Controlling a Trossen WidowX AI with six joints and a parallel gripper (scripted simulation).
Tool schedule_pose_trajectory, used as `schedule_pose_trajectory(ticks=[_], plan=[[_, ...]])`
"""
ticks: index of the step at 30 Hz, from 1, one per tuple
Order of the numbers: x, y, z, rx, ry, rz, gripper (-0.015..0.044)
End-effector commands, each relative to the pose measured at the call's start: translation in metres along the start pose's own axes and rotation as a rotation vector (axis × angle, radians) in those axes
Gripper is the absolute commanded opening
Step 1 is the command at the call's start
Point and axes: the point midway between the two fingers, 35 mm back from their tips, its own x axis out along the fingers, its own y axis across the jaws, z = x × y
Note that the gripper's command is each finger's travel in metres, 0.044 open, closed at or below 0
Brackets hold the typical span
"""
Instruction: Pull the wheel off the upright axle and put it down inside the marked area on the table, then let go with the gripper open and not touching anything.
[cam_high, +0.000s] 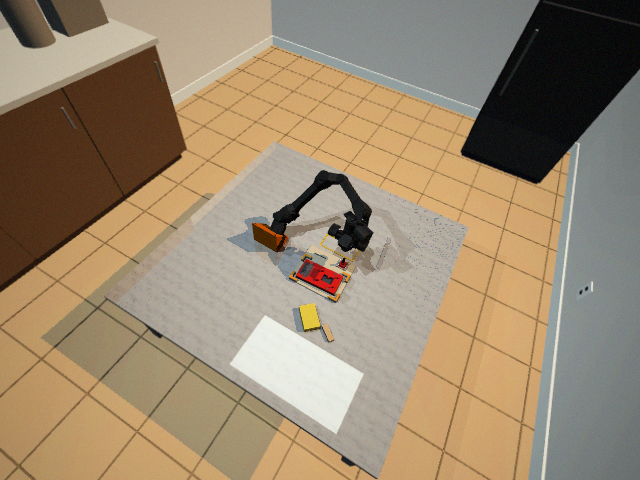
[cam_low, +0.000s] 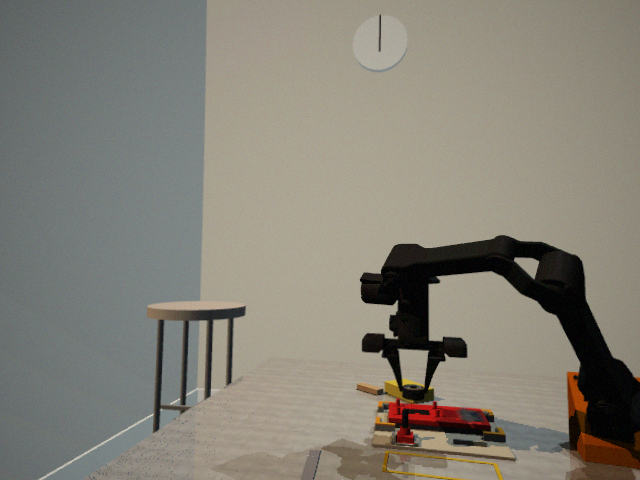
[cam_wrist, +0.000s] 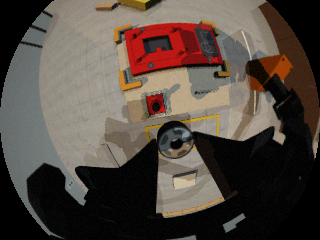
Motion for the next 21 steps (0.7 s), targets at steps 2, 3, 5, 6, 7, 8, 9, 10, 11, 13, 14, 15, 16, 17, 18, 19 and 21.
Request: schedule_pose_trajectory(ticks=[2,3,5,6,7,8,9,10,11,13,14,15,16,17,18,19,21], plan=[[-0.003,-0.011,-0.017,0.003,0.001,0.004,0.0],[-0.004,-0.013,-0.02,0.003,0.001,0.003,0.0],[-0.004,-0.017,-0.025,0.003,0.002,0.003,0.0],[-0.004,-0.019,-0.028,0.003,0.002,0.003,0.0],[-0.004,-0.021,-0.03,0.003,0.002,0.003,0.0],[-0.005,-0.023,-0.033,0.003,0.002,0.003,0.0],[-0.005,-0.025,-0.035,0.003,0.002,0.003,0.0],[-0.005,-0.027,-0.038,0.003,0.002,0.002,0.0],[-0.005,-0.029,-0.04,0.004,0.002,0.002,0.0],[-0.005,-0.033,-0.045,0.004,0.003,0.002,0.0],[-0.005,-0.035,-0.048,0.004,0.003,0.002,0.0],[-0.005,-0.037,-0.05,0.004,0.003,0.002,0.0],[-0.005,-0.039,-0.052,0.004,0.003,0.001,0.0],[-0.006,-0.042,-0.055,0.004,0.003,0.001,0.0],[-0.006,-0.043,-0.056,0.004,0.004,0.001,0.0],[-0.006,-0.044,-0.058,0.004,0.004,0.001,0.0],[-0.006,-0.045,-0.058,0.004,0.004,0.001,0.0]])
